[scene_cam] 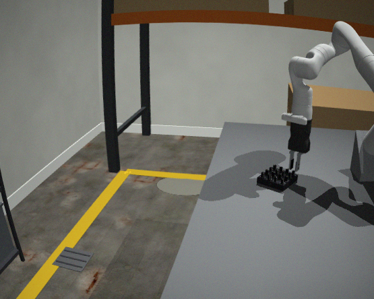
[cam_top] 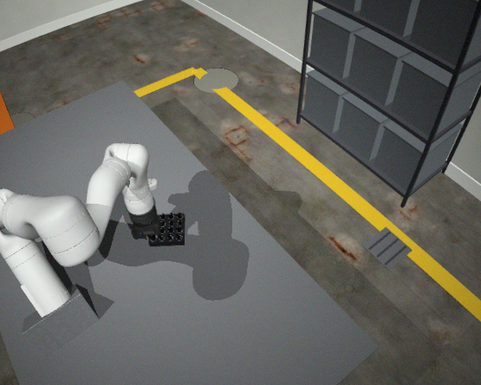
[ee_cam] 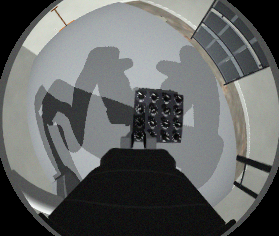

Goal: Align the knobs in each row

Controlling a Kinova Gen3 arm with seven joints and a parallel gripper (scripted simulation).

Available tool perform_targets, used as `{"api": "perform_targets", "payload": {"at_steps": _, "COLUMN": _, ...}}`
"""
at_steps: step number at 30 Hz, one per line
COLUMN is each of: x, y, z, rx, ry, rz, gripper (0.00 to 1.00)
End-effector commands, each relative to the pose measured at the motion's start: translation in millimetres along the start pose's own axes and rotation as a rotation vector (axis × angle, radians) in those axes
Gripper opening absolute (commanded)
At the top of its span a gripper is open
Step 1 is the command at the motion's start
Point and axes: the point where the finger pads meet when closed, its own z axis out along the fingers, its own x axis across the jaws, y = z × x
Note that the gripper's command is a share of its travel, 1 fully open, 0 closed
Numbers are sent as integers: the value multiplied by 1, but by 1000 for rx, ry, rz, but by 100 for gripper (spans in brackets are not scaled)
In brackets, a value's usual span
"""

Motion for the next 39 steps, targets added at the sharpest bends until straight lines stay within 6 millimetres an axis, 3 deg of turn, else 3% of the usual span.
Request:
{"api": "perform_targets", "payload": {"at_steps": 1, "x": 0, "y": 0, "z": -1, "rx": 0, "ry": 2, "rz": 0, "gripper": 46}}
{"api": "perform_targets", "payload": {"at_steps": 39, "x": 0, "y": 0, "z": 13, "rx": 0, "ry": 2, "rz": 0, "gripper": 46}}
